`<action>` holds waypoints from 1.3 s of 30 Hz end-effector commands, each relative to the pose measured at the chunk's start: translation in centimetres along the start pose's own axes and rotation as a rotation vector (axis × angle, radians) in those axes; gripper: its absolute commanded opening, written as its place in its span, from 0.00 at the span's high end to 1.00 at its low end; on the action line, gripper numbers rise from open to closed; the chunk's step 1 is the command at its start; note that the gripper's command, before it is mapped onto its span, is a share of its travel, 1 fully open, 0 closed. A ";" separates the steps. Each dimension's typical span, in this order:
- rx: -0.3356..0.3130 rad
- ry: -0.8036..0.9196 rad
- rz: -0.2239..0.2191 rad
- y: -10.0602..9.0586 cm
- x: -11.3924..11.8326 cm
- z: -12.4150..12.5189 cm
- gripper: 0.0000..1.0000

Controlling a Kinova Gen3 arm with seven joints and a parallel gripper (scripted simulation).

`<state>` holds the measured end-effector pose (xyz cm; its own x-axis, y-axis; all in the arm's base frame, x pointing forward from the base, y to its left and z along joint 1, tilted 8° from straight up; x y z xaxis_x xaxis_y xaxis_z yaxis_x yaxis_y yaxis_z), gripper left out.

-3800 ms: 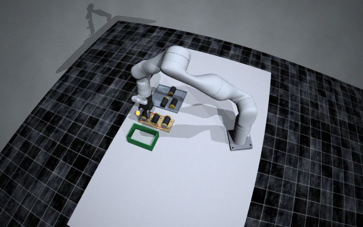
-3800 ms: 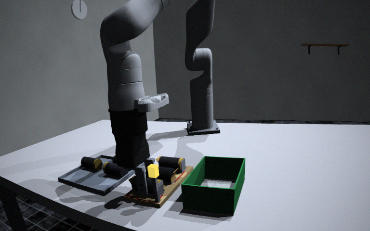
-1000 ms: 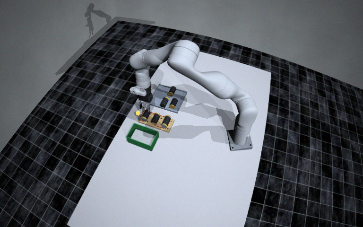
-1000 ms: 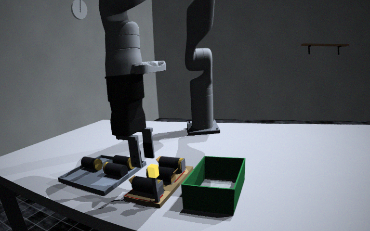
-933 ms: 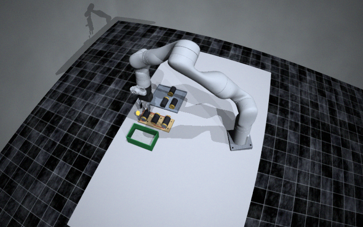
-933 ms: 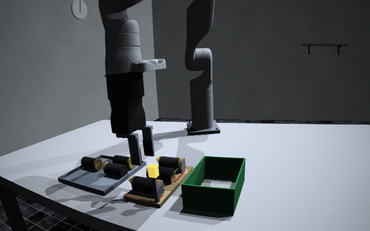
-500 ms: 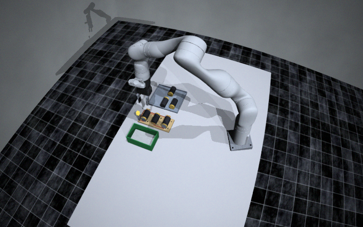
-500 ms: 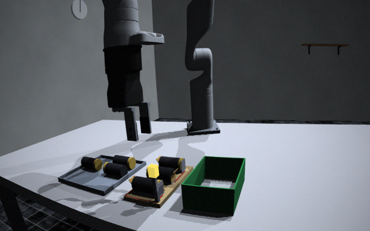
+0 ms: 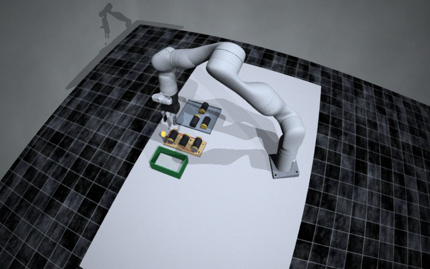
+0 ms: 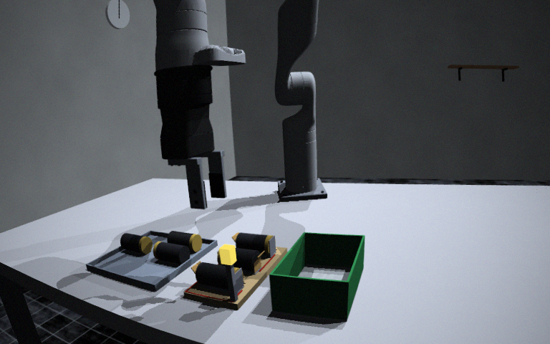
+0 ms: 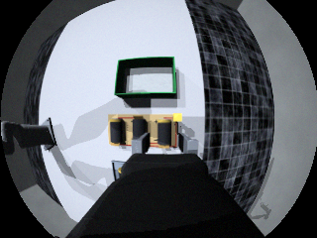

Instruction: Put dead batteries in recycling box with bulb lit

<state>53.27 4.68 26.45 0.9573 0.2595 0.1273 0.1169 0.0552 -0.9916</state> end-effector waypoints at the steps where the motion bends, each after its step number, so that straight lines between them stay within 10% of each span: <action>1: 0.000 0.000 -0.002 -0.1 0.0 0.0 0.10; 21: 0.000 0.005 -0.002 0.2 0.0 0.0 0.10; 32: 0.000 0.005 -0.002 7.0 0.1 0.0 0.10; 39: 0.000 0.005 -0.002 7.7 0.1 0.0 0.10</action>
<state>54.20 5.26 19.02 0.9574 0.2569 0.1322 0.1213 0.0579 -0.9909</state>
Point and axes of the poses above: the point where the finger pads meet when closed, its own y axis out along the fingers, its own x axis across the jaws, z = x × y, the point moved 6 cm from there along -y, back along the fingers, and after that the axes turned 14 degrees about -y, right-handed, at the moved point
